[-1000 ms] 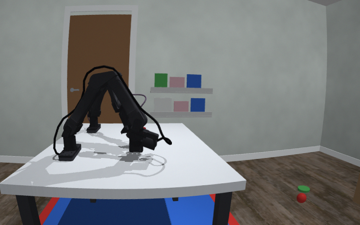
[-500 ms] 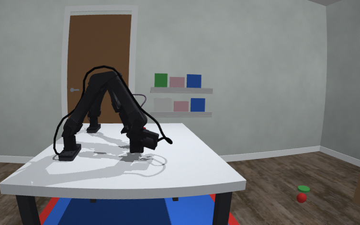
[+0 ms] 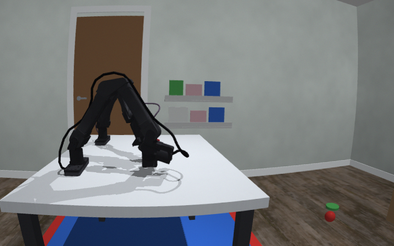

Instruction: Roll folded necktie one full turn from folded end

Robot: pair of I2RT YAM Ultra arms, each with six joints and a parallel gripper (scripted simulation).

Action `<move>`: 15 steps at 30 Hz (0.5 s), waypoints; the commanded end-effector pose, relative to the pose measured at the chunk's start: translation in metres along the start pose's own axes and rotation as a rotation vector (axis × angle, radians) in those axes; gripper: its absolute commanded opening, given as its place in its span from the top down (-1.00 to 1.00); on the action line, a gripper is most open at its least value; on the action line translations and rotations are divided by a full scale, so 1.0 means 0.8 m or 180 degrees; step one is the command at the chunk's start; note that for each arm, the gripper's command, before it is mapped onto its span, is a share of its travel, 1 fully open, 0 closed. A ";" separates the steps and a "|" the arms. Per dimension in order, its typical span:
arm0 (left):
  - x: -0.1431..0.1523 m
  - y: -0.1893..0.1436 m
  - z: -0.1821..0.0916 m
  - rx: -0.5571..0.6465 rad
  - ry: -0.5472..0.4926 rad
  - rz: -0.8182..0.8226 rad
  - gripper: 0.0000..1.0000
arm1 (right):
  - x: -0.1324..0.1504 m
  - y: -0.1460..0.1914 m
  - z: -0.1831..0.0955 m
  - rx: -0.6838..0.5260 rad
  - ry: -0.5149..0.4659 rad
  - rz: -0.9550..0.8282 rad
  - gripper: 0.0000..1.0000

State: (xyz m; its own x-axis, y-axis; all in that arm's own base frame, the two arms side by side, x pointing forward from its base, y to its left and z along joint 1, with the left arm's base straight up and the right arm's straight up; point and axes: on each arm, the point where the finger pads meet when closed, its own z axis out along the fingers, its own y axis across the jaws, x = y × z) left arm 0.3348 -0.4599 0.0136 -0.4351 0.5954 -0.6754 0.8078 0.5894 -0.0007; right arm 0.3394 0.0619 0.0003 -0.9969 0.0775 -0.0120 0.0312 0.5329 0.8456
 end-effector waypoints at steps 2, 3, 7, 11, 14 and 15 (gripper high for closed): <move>0.002 -0.011 0.000 0.0060 -0.0005 0.0051 0.91 | -0.003 -0.004 -0.001 -0.0027 -0.0058 -0.0051 0.77; 0.002 -0.011 0.000 0.0060 -0.0005 0.0051 0.91 | -0.003 -0.004 -0.001 -0.0027 -0.0058 -0.0051 0.77; 0.001 -0.010 -0.002 0.0059 -0.0005 0.0050 0.94 | -0.003 -0.003 -0.002 -0.0027 -0.0058 -0.0051 0.77; -0.002 -0.009 -0.007 0.0056 -0.0005 0.0046 0.94 | -0.003 -0.002 -0.003 -0.0027 -0.0058 -0.0051 0.77; -0.006 -0.008 -0.013 0.0054 -0.0005 0.0043 0.93 | -0.003 -0.001 -0.003 -0.0027 -0.0058 -0.0051 0.77; -0.007 -0.008 -0.015 0.0052 -0.0005 0.0042 0.93 | -0.003 -0.001 -0.004 -0.0027 -0.0058 -0.0051 0.77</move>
State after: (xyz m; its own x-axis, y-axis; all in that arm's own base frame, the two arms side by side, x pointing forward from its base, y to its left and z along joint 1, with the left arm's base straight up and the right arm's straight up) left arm 0.3344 -0.4595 0.0131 -0.4364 0.5972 -0.6730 0.8078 0.5894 -0.0007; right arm 0.3394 0.0619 0.0003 -0.9969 0.0774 -0.0122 0.0310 0.5329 0.8456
